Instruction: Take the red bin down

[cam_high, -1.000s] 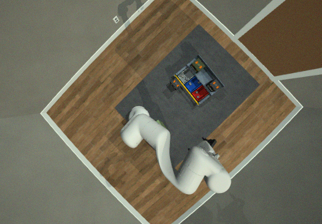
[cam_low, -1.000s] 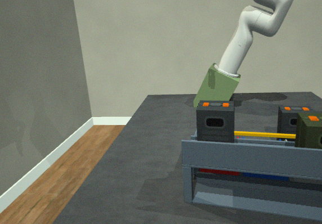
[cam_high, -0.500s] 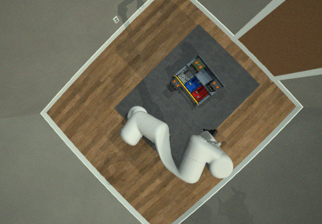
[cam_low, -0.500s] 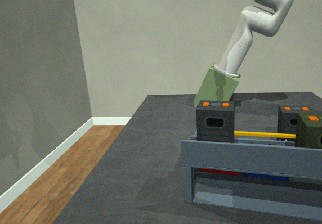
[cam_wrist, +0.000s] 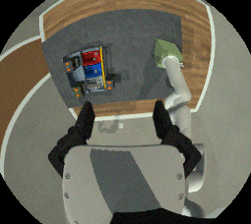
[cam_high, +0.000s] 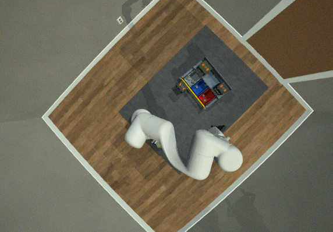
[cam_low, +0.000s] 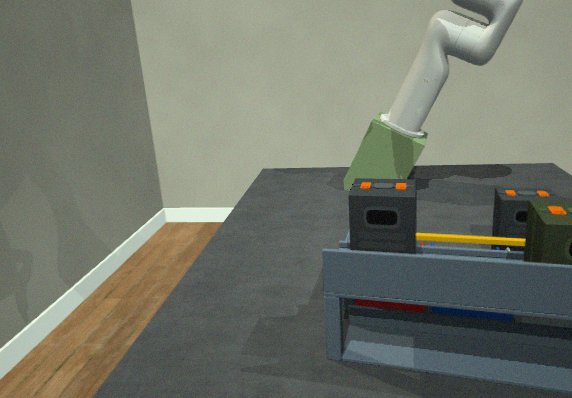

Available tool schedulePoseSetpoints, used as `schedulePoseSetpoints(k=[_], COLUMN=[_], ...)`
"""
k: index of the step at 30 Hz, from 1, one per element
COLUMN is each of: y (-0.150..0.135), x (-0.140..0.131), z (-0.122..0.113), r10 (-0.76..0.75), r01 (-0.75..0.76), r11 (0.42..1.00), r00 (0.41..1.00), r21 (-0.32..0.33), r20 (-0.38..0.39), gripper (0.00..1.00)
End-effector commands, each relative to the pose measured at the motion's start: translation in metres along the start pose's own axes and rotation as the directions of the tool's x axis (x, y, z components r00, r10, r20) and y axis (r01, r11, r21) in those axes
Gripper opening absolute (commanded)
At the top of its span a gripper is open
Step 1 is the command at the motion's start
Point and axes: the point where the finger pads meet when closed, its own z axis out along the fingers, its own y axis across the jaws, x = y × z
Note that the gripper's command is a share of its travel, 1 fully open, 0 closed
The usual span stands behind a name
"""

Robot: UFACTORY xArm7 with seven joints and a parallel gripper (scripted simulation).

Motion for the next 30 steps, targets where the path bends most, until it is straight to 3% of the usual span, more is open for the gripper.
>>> schedulePoseSetpoints(k=[1, 9, 14, 26, 30], y=[-0.012, -0.012, -0.046, -0.046, -0.074], x=[-0.010, -0.010, -0.045, -0.045, -0.072], z=[-0.001, -0.001, -0.001, -0.001, -0.001], r10=[0.005, 0.005, 0.005, 0.005, 0.005], r01=[-0.005, -0.005, -0.005, -0.005, -0.005], r11=[1.000, 1.000, 1.000, 1.000, 1.000], r00=[1.000, 1.000, 1.000, 1.000, 1.000], r21=[0.003, 0.003, 0.003, 0.003, 0.004], r20=[-0.003, -0.003, -0.003, -0.003, -0.003], gripper=[1.00, 1.00, 1.00, 1.00, 1.00])
